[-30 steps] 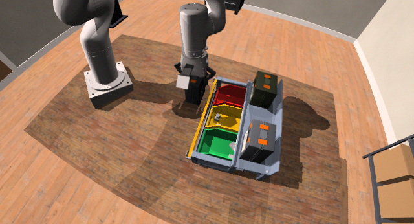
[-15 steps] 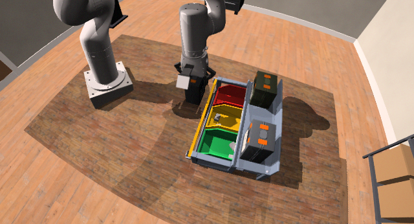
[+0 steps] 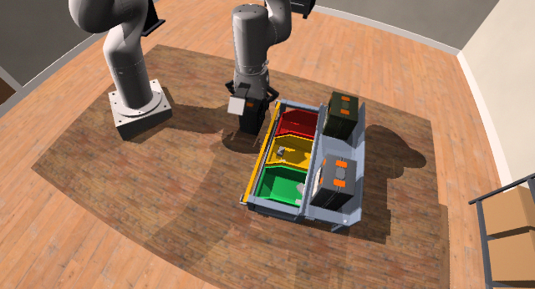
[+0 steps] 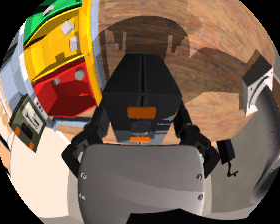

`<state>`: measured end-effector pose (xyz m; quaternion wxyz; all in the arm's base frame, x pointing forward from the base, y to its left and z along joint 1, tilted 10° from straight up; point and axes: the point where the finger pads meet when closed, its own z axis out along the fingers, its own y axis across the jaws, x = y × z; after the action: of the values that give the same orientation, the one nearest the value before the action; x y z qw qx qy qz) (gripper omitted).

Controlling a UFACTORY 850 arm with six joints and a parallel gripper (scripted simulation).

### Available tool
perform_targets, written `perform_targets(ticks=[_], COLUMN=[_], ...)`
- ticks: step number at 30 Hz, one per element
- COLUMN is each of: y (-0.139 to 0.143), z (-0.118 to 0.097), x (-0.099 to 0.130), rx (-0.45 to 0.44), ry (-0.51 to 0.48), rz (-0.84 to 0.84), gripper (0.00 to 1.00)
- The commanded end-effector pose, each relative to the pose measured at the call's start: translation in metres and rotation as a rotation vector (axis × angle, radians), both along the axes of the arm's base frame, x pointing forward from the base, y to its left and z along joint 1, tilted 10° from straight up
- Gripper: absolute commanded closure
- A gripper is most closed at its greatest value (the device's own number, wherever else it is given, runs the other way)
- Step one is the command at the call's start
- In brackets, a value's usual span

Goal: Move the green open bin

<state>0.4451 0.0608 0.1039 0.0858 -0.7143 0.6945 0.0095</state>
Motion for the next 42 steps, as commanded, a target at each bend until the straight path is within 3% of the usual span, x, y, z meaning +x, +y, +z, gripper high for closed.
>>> perform_targets(ticks=[1,24,29,42], y=[0.0,0.0,-0.007,-0.015], z=[0.001,0.001,0.055,0.054], x=[0.001,0.001,-0.005,0.001], rx=[0.0,0.0,0.0,0.0], ry=[-0.002,-0.002,-0.002,-0.001], rz=[0.0,0.0,0.0,0.0], gripper=[0.0,0.0,0.0,0.0])
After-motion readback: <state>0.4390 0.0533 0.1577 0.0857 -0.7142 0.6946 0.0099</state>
